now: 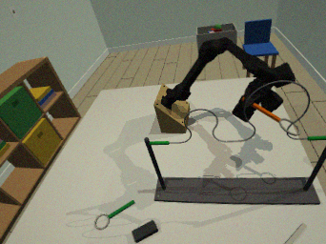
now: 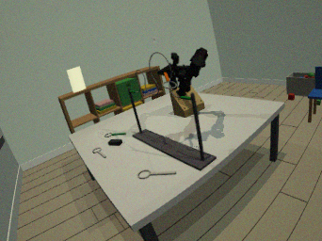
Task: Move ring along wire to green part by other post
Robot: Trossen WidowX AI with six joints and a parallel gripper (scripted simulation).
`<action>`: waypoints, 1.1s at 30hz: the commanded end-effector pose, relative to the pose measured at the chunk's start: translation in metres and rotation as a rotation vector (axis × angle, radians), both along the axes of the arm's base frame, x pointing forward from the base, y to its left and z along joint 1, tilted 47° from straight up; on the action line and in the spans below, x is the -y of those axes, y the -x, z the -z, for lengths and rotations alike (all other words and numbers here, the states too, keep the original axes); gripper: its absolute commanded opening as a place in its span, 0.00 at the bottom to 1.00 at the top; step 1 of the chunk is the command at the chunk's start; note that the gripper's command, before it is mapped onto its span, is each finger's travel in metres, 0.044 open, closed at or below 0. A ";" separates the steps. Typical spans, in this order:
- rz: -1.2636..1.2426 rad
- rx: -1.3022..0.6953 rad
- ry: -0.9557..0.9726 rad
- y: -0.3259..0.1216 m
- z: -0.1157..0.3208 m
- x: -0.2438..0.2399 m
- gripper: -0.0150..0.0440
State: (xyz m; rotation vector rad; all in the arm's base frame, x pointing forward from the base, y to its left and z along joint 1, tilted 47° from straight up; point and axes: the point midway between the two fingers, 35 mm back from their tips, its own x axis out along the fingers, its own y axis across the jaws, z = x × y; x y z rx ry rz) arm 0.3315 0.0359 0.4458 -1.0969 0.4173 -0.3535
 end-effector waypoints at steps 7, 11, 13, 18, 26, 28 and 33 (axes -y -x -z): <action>0.015 -0.001 0.123 0.003 -0.023 0.009 0.00; 0.018 -0.004 0.161 0.003 -0.030 0.011 0.00; 0.019 -0.005 0.177 0.004 -0.035 0.011 0.00; 0.021 -0.007 0.197 0.004 -0.042 0.012 0.00; 0.019 -0.009 0.176 0.005 -0.047 0.013 0.00; 0.019 -0.009 0.169 0.005 -0.048 0.013 0.00; 0.015 -0.008 0.124 0.005 -0.048 0.013 0.00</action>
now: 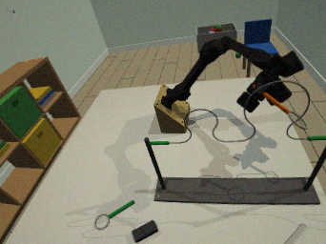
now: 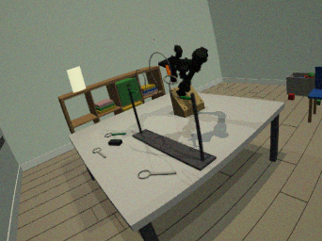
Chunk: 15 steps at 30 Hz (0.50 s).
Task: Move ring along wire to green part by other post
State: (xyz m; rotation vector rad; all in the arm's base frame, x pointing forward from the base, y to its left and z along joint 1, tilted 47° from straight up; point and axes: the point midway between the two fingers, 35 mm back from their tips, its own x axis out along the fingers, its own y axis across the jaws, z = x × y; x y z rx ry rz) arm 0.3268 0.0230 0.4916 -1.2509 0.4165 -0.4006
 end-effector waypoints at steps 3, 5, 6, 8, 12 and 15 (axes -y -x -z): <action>-0.005 0.005 -0.063 0.000 -0.001 0.000 0.00; -0.007 0.006 -0.084 0.000 -0.001 0.000 0.00; -0.007 0.006 -0.095 0.000 -0.001 0.000 0.00; -0.009 0.006 -0.117 0.000 0.000 -0.001 0.00; -0.013 0.007 -0.164 0.000 0.001 -0.001 0.00; -0.015 0.008 -0.200 0.000 0.002 -0.002 0.00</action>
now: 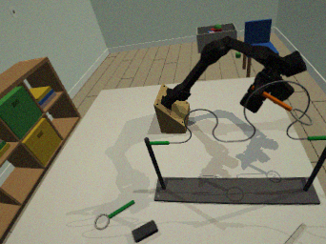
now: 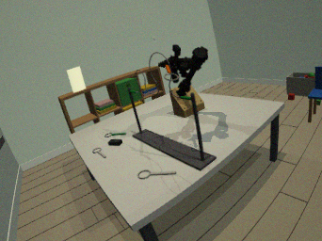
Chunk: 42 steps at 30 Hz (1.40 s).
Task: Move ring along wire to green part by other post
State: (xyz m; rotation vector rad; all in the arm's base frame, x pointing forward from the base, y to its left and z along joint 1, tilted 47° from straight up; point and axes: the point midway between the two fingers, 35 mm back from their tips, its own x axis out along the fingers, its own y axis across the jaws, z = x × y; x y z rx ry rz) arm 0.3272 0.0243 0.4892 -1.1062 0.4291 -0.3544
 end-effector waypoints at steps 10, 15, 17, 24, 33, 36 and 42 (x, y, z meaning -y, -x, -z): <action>-0.013 0.006 -0.169 0.000 0.003 -0.002 0.00; -0.018 0.007 -0.230 0.000 0.005 -0.004 0.00; -0.020 0.007 -0.254 0.000 0.006 -0.004 0.00; -0.028 0.007 -0.338 -0.001 0.008 -0.006 0.00; -0.040 0.007 -0.455 -0.001 0.011 -0.009 0.00; -0.044 0.007 -0.493 -0.001 0.012 -0.010 0.00; -0.052 0.008 -0.569 -0.001 0.013 -0.012 0.00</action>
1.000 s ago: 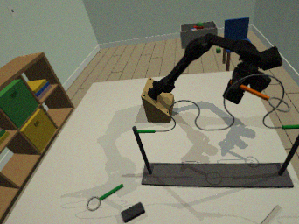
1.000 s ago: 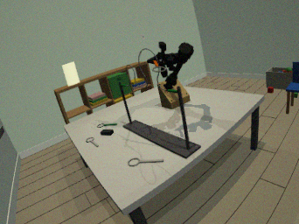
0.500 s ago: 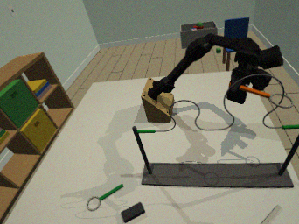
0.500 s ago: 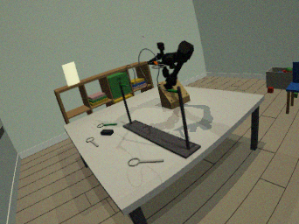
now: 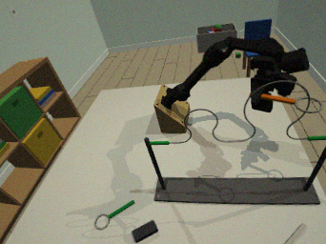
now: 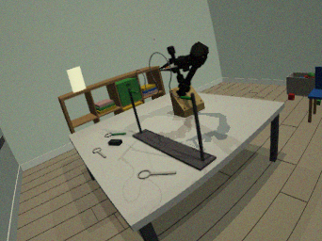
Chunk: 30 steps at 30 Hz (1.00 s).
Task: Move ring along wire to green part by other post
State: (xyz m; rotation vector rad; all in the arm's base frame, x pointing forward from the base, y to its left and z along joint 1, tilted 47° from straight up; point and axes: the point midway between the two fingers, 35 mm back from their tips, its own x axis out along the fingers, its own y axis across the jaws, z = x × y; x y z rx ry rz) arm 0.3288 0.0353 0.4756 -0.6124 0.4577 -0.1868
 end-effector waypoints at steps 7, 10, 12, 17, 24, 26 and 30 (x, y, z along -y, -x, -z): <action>-0.013 0.005 -0.143 0.000 0.001 -0.004 0.00; -0.018 0.005 -0.181 0.000 0.002 -0.005 0.00; -0.021 0.005 -0.207 0.000 0.003 -0.006 0.00; -0.028 0.006 -0.270 0.000 0.004 -0.008 0.00; -0.039 0.008 -0.359 -0.001 0.005 -0.011 0.00; -0.042 0.008 -0.384 -0.001 0.005 -0.011 0.00; -0.049 0.010 -0.435 -0.001 0.006 -0.013 0.00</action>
